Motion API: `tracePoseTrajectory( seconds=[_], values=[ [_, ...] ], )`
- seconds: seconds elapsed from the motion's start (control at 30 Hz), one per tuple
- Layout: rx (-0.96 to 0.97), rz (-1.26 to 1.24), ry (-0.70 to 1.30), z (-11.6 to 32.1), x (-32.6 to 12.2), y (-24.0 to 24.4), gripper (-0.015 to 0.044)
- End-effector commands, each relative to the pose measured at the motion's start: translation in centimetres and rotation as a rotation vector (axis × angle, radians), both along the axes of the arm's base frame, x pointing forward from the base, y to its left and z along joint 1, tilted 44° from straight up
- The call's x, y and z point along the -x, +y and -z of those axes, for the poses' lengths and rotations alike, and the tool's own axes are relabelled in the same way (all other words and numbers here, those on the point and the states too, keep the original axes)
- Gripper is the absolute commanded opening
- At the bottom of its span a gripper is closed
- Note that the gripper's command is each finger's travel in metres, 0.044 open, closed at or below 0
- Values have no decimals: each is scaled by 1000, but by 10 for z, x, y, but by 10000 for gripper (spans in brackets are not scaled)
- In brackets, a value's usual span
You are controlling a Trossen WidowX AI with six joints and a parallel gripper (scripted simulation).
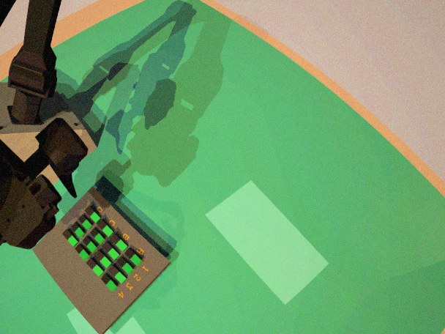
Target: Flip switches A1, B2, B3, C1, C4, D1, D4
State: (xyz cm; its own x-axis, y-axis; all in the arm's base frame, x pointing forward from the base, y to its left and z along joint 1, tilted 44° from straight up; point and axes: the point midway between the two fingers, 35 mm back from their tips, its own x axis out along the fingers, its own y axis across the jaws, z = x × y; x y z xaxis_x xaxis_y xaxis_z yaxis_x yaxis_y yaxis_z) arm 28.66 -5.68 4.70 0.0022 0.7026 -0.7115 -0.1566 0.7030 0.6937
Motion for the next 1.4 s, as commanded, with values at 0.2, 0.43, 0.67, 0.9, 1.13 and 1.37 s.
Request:
tracePoseTrajectory(
  seconds=[0.2,0.43,0.67,0.9,1.13,1.37],
  values=[
    [19,-33,2,32,-42,72,216],
    [13,-50,2,44,-54,109,32],
    [16,-68,20,69,-53,134,0],
    [16,-68,20,69,-53,134,0],
    [15,-68,20,77,-53,141,0],
    [15,-68,20,82,-53,147,0]
  ],
)
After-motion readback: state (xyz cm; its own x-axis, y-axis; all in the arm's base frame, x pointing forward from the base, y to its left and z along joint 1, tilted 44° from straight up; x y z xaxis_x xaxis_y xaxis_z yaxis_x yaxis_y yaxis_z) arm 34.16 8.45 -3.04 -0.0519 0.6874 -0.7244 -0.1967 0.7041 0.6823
